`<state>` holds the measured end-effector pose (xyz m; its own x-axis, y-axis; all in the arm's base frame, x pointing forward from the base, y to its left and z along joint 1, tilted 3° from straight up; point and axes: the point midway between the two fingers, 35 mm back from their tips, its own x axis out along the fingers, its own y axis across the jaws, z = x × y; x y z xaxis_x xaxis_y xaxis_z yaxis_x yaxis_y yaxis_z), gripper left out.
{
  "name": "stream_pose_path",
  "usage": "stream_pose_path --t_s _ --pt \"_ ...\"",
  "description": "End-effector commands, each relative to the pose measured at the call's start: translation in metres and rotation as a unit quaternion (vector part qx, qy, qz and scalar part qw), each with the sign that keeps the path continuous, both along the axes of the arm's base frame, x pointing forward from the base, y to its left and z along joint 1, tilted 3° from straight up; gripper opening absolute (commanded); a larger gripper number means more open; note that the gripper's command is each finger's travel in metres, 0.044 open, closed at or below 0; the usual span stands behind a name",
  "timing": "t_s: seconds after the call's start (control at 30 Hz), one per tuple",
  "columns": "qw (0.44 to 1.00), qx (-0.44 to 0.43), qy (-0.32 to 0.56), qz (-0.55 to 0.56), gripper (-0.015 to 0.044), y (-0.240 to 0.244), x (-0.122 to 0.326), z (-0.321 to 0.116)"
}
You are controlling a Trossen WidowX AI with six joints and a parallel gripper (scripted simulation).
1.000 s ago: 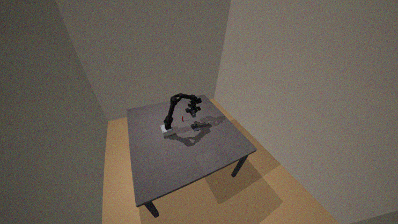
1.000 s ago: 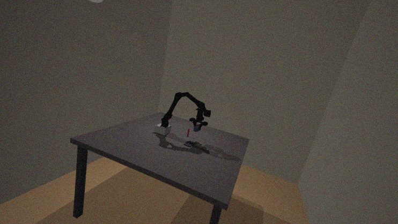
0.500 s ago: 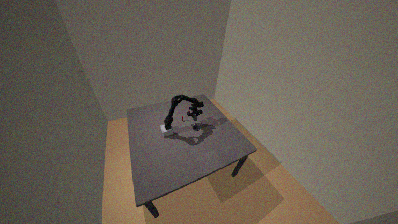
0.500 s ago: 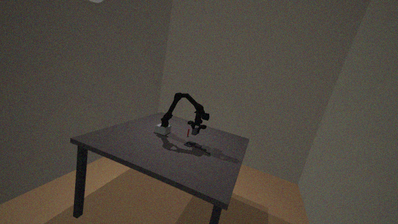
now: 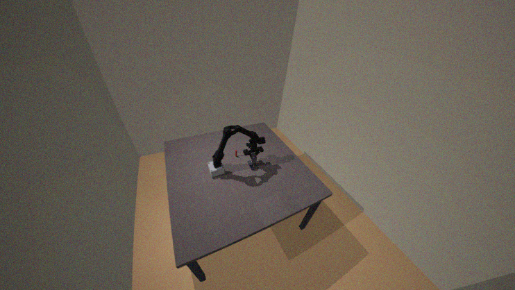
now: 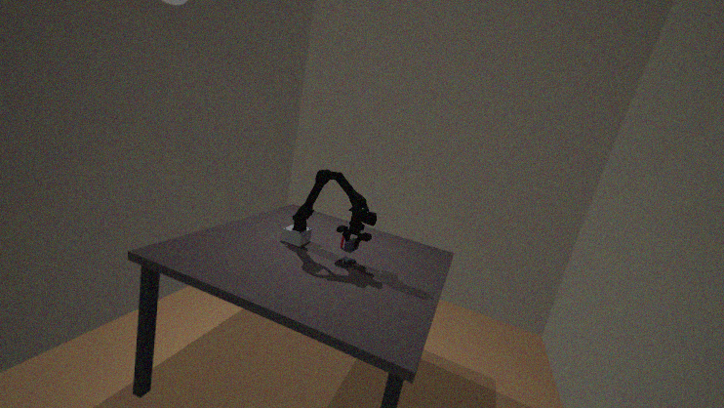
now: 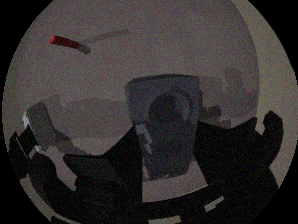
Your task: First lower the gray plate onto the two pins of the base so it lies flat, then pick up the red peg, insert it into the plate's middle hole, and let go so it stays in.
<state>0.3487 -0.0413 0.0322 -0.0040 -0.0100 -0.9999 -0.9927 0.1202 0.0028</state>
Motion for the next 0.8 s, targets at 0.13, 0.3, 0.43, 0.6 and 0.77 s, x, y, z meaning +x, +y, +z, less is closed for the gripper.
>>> stream_pose_path --t_s 0.13,0.3,0.43,0.6,0.77 --pt "1.0 -0.002 0.008 -0.001 0.0 -0.023 -0.008 -0.017" --pt "1.0 -0.002 0.008 -0.001 0.0 -0.025 -0.009 -0.018" --pt "1.0 -0.002 0.008 -0.001 0.0 -0.025 -0.009 -0.018" --pt "1.0 -0.002 0.008 -0.001 0.0 -0.025 -0.009 -0.018" --pt "1.0 -0.002 0.008 -0.001 0.0 -0.025 -0.009 -0.018"
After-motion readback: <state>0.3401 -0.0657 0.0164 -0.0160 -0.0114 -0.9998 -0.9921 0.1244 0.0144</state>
